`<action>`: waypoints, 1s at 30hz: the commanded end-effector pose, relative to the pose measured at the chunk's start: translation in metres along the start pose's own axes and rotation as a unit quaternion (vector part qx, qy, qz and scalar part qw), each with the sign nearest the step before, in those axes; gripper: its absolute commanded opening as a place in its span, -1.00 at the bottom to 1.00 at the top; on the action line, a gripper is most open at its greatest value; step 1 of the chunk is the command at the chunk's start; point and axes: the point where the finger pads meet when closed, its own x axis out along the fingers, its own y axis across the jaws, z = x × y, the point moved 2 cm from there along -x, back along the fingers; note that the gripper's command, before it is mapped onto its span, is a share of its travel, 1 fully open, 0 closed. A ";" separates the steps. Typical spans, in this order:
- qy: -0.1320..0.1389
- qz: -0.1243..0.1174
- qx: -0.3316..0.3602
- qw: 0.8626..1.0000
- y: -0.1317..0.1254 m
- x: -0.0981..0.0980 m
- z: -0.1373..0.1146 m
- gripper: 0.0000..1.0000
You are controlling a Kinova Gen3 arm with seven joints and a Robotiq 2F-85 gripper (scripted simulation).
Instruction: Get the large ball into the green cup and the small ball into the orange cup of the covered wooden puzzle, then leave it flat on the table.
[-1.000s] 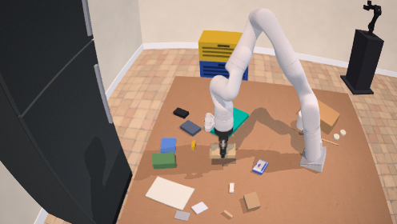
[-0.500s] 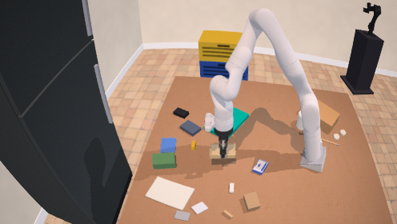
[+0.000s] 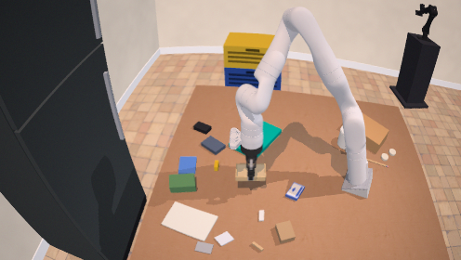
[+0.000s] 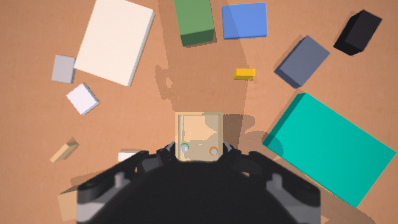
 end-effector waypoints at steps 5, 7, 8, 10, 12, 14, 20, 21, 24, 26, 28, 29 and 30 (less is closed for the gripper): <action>0.001 0.000 0.000 1.000 0.000 0.001 0.000 0.45; 0.001 0.000 0.000 1.000 0.000 0.002 0.000 0.45; 0.001 0.000 0.000 1.000 0.000 0.003 0.000 0.45; 0.001 0.000 0.000 1.000 0.000 0.004 0.000 0.45; 0.001 0.000 0.000 1.000 0.000 0.004 0.000 0.45; 0.001 0.000 0.000 1.000 0.000 0.006 0.000 0.45; 0.001 0.000 0.000 1.000 0.000 0.013 0.000 0.45; 0.001 0.000 0.000 1.000 0.000 0.014 0.000 0.45; 0.001 0.000 0.000 1.000 0.000 0.018 0.000 0.45; 0.001 0.000 0.000 1.000 0.000 0.021 0.000 0.45; 0.001 0.000 0.000 1.000 0.000 0.023 0.000 0.45; 0.001 0.000 0.000 1.000 0.000 0.023 0.000 0.45; 0.001 0.000 0.000 1.000 0.000 0.025 0.000 0.45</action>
